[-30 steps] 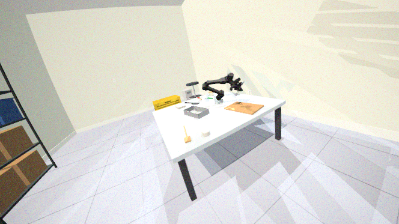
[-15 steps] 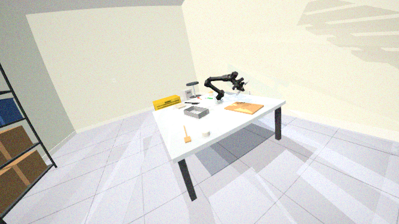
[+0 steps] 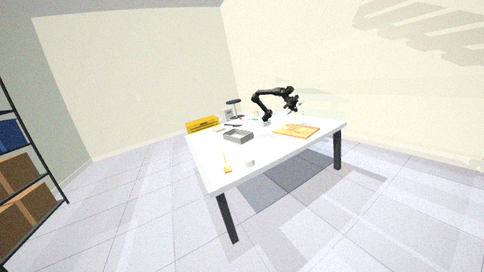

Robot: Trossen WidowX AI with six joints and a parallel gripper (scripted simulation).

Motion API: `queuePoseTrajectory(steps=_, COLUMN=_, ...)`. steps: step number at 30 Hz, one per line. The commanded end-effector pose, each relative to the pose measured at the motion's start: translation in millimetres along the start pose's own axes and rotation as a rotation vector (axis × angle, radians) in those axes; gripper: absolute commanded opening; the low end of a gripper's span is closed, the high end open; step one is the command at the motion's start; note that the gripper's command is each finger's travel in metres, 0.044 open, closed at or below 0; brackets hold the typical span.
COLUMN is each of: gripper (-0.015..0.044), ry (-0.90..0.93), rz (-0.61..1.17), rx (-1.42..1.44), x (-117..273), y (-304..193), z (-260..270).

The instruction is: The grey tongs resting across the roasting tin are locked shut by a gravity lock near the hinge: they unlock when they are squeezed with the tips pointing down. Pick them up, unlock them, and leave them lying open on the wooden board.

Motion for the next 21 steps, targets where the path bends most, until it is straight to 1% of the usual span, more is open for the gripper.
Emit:
queuePoseTrajectory(steps=1, gripper=-0.0150, ry=-0.002, rz=0.046, rx=-0.005, x=-2.6, y=3.8, z=0.7)
queuePoseTrajectory(steps=21, gripper=-0.0150, ry=-0.055, rz=0.345, rx=-0.043, x=-11.7, y=11.5, z=-3.7)
Point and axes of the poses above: the point midway between the two fingers, 35 mm back from their tips, its own x axis back along the fingers, its own z axis across the jaws, y = z × x, the point moved 5 cm from there along x, back along the fingers, and after that the axes turned 11 degrees about -x, right-handed, at the moved point
